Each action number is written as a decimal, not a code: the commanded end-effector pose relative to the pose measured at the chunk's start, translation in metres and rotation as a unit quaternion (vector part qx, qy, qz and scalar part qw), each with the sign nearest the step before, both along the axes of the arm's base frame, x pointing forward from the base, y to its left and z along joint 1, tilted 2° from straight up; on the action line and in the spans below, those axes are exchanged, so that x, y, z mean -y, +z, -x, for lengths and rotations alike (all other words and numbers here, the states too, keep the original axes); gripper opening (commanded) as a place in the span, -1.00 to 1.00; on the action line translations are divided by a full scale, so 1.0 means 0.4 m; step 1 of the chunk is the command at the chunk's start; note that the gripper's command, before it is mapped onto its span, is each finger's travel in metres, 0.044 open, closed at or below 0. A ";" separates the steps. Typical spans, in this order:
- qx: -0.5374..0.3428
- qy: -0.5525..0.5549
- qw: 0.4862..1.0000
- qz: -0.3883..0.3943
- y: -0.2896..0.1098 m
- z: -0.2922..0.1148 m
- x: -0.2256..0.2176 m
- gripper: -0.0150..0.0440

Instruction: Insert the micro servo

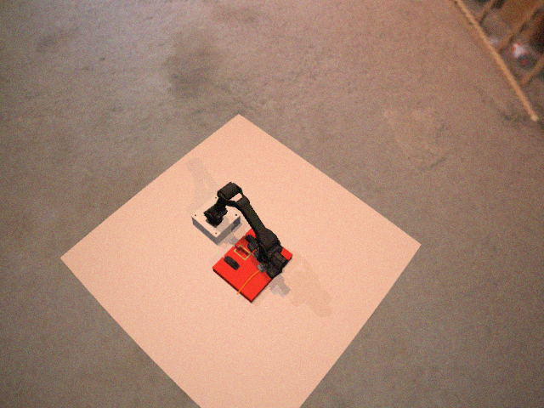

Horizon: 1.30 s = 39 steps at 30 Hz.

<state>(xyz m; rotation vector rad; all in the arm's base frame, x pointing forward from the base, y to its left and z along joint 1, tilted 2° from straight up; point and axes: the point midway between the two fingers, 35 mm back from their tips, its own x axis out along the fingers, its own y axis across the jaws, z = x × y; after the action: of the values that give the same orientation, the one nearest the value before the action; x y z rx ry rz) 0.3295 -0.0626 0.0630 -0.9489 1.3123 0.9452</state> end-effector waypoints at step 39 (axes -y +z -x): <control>0.004 -0.209 0.978 -0.006 0.048 0.089 -0.017 -0.49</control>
<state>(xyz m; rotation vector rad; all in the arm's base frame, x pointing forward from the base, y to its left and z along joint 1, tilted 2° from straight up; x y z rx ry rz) 0.2934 -0.0553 0.0818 -0.7163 1.3987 0.7091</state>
